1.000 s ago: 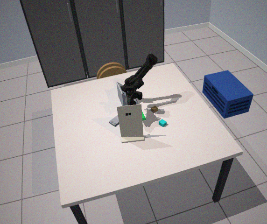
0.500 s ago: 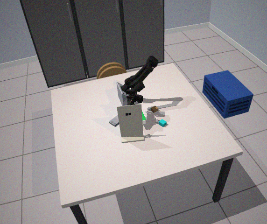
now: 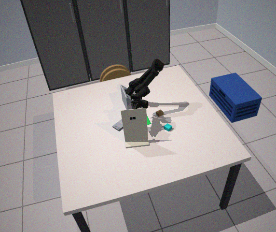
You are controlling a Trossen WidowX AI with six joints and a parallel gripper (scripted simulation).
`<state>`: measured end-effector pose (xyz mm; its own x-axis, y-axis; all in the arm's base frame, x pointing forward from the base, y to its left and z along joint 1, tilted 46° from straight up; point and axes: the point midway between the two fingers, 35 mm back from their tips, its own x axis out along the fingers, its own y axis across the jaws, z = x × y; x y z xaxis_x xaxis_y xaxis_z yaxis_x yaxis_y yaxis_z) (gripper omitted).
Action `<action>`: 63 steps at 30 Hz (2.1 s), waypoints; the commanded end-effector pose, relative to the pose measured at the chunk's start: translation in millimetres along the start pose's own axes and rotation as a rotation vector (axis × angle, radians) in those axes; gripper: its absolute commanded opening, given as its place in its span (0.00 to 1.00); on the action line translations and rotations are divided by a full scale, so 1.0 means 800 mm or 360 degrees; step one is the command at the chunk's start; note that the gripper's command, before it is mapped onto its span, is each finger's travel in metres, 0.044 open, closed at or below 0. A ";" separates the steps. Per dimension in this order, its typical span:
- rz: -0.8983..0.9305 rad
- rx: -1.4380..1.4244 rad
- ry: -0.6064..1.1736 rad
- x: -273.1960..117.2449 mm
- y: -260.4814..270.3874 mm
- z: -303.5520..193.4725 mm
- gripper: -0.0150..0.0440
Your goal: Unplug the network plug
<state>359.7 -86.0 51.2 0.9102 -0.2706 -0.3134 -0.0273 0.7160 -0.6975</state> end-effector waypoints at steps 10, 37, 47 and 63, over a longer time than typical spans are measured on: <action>-0.0011 0.0000 0.0003 0.025 -0.002 0.007 0.52; -0.0012 0.0001 0.0003 0.041 -0.001 0.011 0.33; -0.0011 0.0001 0.0003 0.040 -0.001 0.011 0.25; -0.0011 0.0001 0.0003 0.030 -0.001 0.008 0.25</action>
<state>387.1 -88.9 48.4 0.9102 -0.2759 -0.3088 -0.0220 0.7126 -0.7013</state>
